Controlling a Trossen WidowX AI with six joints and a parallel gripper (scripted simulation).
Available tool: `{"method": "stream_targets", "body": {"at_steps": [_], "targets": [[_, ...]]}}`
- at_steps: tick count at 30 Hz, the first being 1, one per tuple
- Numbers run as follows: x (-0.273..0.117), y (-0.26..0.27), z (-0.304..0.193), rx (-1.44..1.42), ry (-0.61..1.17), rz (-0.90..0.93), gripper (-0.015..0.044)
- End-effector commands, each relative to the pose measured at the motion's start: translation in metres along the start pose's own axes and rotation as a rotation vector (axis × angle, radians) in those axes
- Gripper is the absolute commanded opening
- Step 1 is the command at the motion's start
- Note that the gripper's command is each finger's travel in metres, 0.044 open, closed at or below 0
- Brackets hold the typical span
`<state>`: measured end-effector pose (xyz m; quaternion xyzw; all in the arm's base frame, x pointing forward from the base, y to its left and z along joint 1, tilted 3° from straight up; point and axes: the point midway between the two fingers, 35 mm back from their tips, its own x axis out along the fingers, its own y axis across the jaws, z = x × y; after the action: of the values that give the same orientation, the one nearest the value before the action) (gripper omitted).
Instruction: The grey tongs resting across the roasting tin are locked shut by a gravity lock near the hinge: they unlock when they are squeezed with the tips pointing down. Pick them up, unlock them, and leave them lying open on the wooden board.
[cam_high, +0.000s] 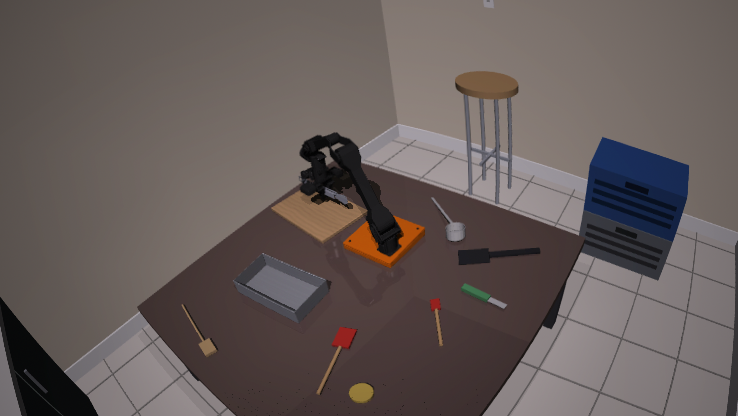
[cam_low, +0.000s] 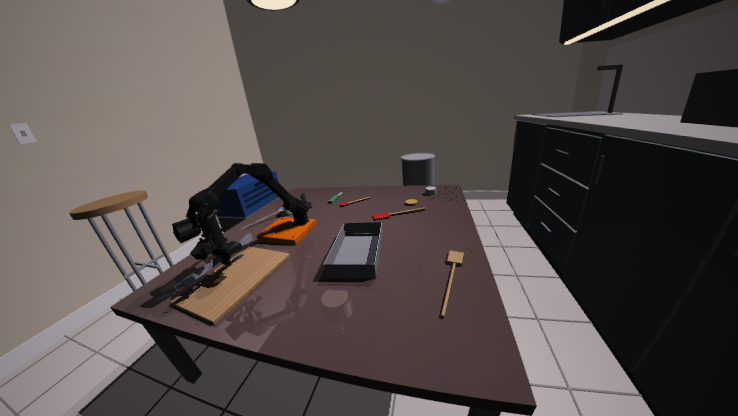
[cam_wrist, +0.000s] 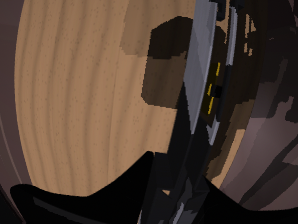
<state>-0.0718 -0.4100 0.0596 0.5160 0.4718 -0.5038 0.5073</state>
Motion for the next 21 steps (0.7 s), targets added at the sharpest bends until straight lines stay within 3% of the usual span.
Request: {"method": "stream_targets", "body": {"at_steps": [1, 4, 21], "targets": [[0.0043, -0.0002, -0.0017, 0.006, 0.003, -0.003, -0.0150], [0.0043, -0.0002, -0.0017, 0.006, 0.003, -0.003, -0.0150], [0.0031, 0.0001, -0.0011, 0.000, 0.002, 0.000, 0.0296]]}}
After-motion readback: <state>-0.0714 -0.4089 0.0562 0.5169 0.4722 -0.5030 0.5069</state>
